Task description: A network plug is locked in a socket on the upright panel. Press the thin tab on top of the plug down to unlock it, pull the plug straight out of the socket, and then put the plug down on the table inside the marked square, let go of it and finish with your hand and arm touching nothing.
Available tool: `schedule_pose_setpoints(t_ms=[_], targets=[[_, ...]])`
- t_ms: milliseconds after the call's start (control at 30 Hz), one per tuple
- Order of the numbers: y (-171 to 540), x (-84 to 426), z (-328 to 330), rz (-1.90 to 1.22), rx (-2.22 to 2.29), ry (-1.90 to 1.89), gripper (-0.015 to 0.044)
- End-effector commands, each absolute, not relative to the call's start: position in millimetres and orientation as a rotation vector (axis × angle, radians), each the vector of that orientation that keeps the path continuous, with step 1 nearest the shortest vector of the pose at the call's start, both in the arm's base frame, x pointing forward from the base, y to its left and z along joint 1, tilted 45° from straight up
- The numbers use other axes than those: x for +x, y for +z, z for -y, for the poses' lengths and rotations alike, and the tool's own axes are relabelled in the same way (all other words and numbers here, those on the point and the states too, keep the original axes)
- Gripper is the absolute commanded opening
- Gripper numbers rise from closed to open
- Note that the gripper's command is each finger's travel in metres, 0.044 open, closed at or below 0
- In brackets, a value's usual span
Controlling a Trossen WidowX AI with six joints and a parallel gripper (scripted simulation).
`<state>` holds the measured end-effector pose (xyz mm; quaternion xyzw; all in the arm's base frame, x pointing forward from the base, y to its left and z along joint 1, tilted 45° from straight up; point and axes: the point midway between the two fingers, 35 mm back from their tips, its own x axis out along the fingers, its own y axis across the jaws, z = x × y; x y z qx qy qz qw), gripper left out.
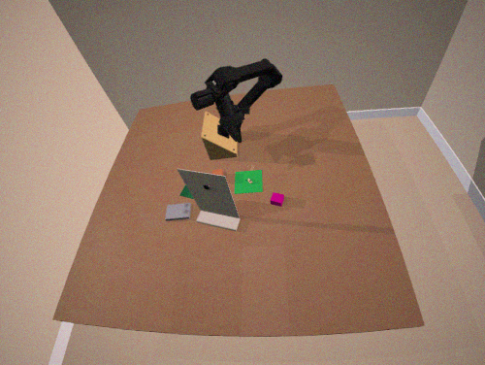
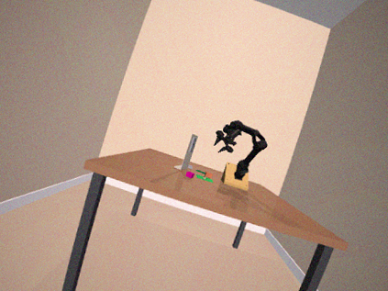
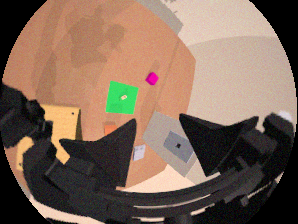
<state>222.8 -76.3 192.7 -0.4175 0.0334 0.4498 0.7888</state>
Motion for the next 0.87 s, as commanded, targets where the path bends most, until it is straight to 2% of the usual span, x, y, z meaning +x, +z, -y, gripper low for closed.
schedule_pose_setpoints(t_ms=[0, 67, 833], targets=[[193.8, 222.9, 77.5, -0.073, -0.909, 0.971, 0.0392], [193.8, 222.9, 77.5, -0.073, -0.909, 0.971, 0.044], [193.8, 222.9, 77.5, -0.073, -0.909, 0.971, 0.044]])
